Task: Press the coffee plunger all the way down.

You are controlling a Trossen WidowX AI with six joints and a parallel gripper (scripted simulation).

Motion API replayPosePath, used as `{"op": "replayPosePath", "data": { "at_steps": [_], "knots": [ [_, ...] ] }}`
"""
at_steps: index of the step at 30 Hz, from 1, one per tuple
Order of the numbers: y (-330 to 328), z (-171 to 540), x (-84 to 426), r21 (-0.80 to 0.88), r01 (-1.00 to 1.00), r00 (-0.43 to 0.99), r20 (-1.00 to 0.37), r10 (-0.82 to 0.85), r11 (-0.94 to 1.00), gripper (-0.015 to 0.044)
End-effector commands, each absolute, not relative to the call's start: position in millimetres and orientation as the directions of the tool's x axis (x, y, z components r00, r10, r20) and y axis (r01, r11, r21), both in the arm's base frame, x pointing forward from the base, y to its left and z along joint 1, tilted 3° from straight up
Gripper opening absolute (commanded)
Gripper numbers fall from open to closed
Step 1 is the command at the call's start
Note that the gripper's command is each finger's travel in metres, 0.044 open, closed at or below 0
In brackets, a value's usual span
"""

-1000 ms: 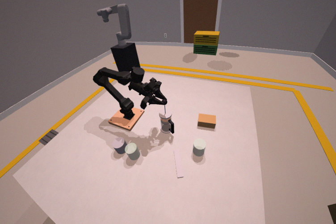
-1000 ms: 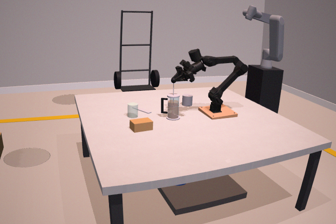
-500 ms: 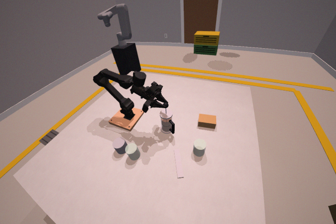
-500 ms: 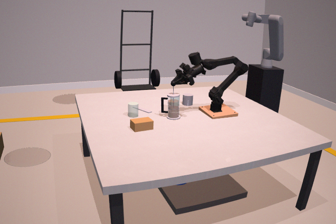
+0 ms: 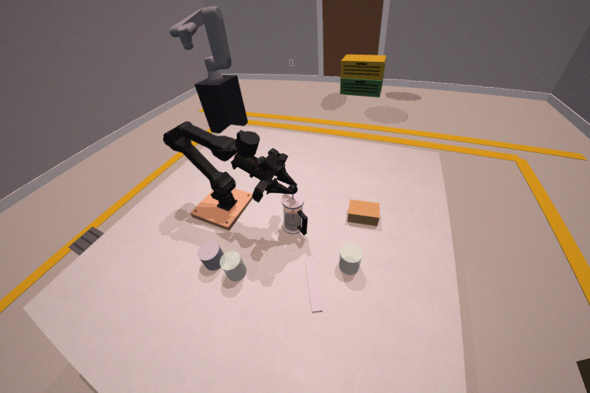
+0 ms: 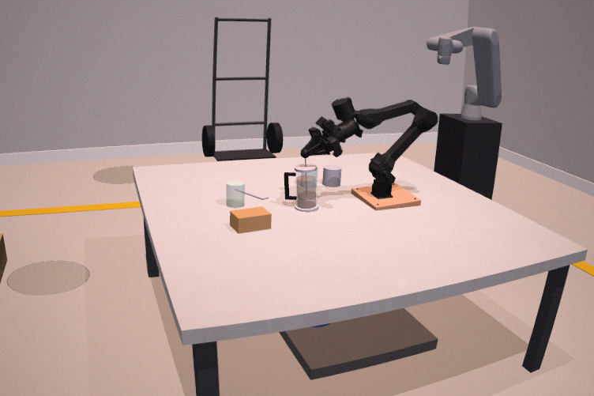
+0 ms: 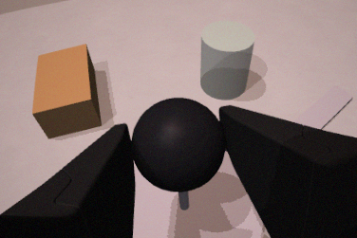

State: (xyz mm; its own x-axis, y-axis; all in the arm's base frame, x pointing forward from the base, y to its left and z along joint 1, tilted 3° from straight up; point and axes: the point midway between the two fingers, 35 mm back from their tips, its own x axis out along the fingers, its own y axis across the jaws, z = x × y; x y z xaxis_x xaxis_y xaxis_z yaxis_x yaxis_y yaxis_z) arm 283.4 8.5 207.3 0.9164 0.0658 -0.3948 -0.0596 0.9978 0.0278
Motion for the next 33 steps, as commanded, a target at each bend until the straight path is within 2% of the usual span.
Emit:
{"op": "replayPosePath", "data": {
  "at_steps": [1, 33],
  "knots": [
    [9.1, 189.1, 284.2, 0.040, -0.054, 0.893, -0.446, 0.066, 0.998, 0.0125],
    [9.3, 192.0, 288.4, 0.040, -0.054, 0.893, -0.446, 0.066, 0.998, 0.0125]
  ]
}}
